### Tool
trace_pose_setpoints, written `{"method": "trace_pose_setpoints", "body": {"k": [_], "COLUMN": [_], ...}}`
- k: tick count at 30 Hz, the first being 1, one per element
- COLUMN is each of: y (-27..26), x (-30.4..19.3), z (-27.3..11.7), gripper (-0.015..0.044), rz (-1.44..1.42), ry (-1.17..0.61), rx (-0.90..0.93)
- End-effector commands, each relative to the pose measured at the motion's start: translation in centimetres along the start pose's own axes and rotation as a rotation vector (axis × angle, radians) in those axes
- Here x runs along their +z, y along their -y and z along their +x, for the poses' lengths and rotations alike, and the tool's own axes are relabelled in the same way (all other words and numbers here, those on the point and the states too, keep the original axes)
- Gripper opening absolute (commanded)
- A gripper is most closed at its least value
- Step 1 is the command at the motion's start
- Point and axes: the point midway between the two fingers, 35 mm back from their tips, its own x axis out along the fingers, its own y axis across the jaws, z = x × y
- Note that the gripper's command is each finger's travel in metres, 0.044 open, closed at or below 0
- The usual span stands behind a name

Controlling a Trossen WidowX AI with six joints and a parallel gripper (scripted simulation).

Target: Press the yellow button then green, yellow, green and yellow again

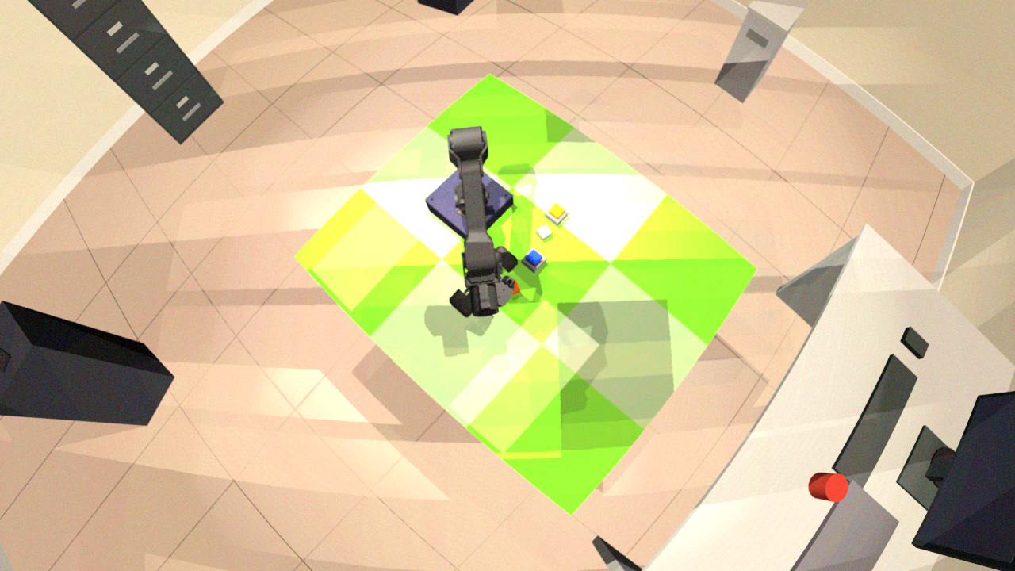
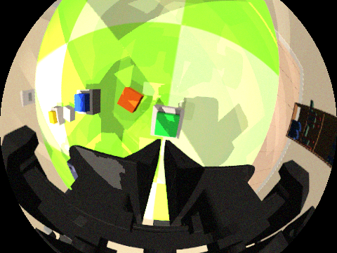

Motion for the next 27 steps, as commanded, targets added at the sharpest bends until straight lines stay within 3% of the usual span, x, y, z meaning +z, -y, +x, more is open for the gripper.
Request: {"method": "trace_pose_setpoints", "body": {"k": [1,8,17,27], "y": [0.1,-1.4,-11.3,-22.6], "x": [0.2,1.2,4.7,3.4], "z": [-4.2,-4.4,-4.2,-4.1], "gripper": [0.002,0.002,0.002,0.002], "rz": [-0.007,-0.007,-0.007,-0.006], "ry": [0.026,0.023,0.016,0.019], "rx": [-0.018,-0.017,-0.016,-0.01]}}
